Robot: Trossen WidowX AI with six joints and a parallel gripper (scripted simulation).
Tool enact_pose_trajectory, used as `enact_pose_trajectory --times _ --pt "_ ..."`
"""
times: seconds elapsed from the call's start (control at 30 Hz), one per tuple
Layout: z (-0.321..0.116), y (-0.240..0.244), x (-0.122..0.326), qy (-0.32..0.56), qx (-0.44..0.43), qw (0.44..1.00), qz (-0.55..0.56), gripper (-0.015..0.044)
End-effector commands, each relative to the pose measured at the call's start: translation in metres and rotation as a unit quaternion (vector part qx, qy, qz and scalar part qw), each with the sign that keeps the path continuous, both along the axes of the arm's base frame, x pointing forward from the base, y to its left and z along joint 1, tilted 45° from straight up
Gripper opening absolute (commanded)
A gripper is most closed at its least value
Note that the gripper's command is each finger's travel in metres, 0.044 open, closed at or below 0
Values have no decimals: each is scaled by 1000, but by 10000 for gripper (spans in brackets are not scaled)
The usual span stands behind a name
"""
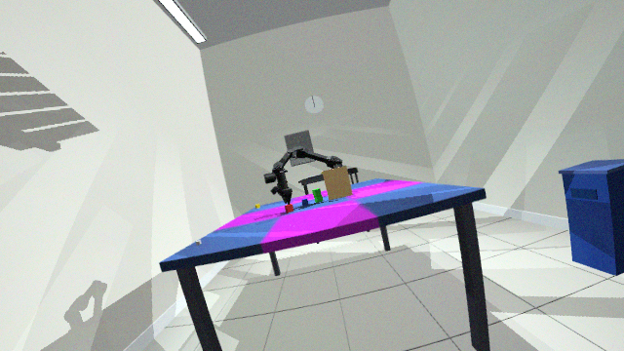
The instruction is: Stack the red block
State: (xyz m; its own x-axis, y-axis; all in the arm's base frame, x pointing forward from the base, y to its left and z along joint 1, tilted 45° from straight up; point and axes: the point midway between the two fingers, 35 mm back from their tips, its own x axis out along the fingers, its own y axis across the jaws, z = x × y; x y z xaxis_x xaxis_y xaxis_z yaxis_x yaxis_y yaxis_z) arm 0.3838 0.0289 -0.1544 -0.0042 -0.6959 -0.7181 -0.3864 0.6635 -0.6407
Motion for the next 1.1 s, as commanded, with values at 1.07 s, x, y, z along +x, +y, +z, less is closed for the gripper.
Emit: enact_pose_trajectory --times 1.07 --pt "-30 -30 -3 4 -4 1000 1 440"
